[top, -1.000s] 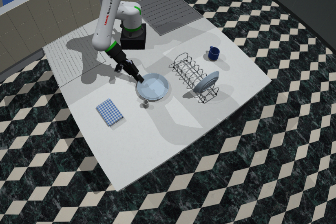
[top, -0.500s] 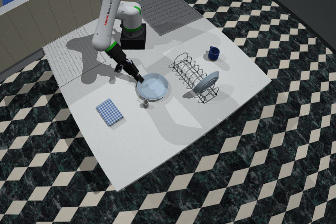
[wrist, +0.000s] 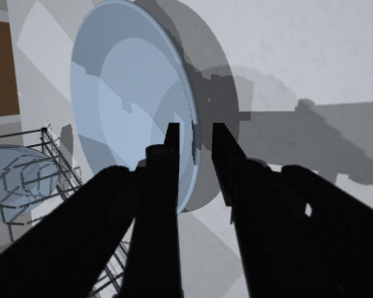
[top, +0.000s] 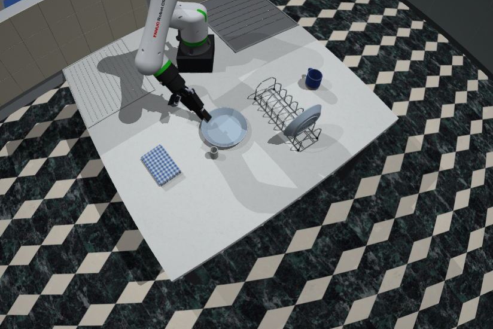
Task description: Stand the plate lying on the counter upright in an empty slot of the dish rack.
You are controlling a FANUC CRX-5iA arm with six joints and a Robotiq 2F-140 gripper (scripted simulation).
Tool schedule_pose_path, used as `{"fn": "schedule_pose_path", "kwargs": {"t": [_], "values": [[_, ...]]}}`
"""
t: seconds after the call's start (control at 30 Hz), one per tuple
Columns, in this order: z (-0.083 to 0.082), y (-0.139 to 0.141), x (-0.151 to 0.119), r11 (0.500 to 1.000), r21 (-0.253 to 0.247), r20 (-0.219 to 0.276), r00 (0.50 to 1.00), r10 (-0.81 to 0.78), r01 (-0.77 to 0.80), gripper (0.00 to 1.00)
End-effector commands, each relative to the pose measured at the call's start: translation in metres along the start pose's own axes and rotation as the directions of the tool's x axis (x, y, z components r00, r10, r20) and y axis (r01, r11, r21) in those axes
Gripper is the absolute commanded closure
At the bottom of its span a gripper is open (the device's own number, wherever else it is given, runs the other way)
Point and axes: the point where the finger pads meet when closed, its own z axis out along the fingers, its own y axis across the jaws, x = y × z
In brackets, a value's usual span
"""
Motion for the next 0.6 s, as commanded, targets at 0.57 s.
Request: {"fn": "schedule_pose_path", "kwargs": {"t": [0.57], "values": [[-0.0002,-0.0003,0.0004,1.000,0.000,-0.001,1.000,-0.001,0.001,0.90]]}}
